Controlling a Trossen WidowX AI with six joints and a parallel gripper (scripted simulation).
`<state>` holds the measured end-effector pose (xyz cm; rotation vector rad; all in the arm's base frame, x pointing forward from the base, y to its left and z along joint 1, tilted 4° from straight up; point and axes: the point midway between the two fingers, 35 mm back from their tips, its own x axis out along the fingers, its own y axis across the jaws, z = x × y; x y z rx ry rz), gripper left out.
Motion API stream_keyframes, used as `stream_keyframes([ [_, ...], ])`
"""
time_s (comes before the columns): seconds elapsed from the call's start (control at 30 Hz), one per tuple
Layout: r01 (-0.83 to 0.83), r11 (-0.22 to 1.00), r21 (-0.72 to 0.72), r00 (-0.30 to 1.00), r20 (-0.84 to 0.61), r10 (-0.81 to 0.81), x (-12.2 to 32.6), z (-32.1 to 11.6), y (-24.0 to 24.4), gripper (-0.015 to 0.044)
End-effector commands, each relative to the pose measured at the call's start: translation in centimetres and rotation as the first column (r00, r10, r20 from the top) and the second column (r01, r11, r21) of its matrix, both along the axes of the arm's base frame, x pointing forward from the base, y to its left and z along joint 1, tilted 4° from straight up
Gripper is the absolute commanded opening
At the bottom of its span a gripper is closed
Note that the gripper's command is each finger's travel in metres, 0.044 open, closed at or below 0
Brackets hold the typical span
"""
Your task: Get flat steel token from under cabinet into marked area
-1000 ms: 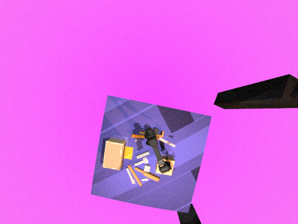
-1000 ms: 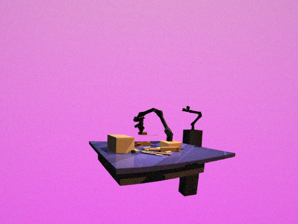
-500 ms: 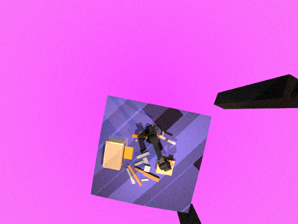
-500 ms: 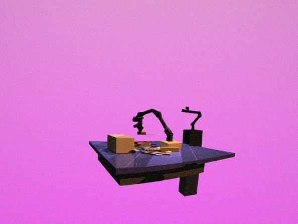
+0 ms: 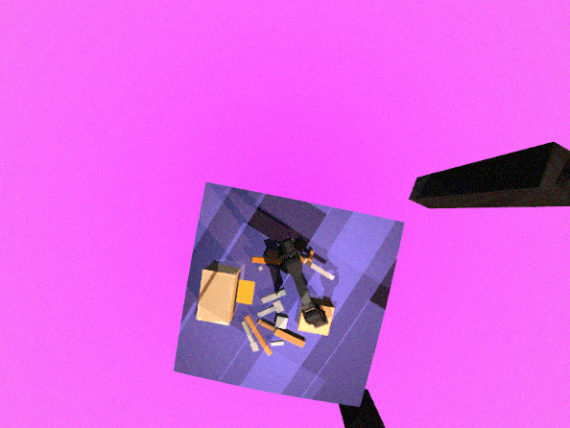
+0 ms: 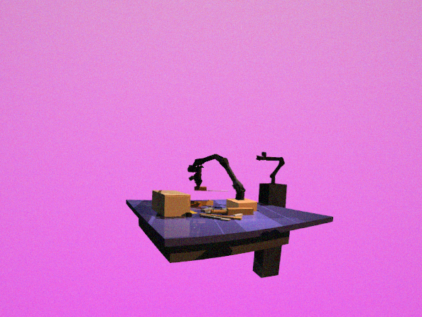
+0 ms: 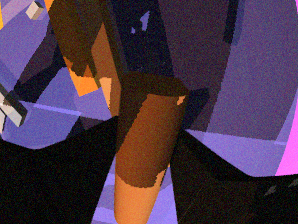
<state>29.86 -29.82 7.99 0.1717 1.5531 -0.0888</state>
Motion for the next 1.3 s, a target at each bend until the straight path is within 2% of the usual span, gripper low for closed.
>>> stream_keyframes([
  [0.0, 0.031, 0.999, -0.013, 1.000, 0.000, -0.031, -0.04, 0.52, -0.12, 0.0000],
  [1.27, 0.324, 0.946, -0.010, 0.946, -0.012, -0.324, 0.00, 0.52, -0.04, 0.0000],
])
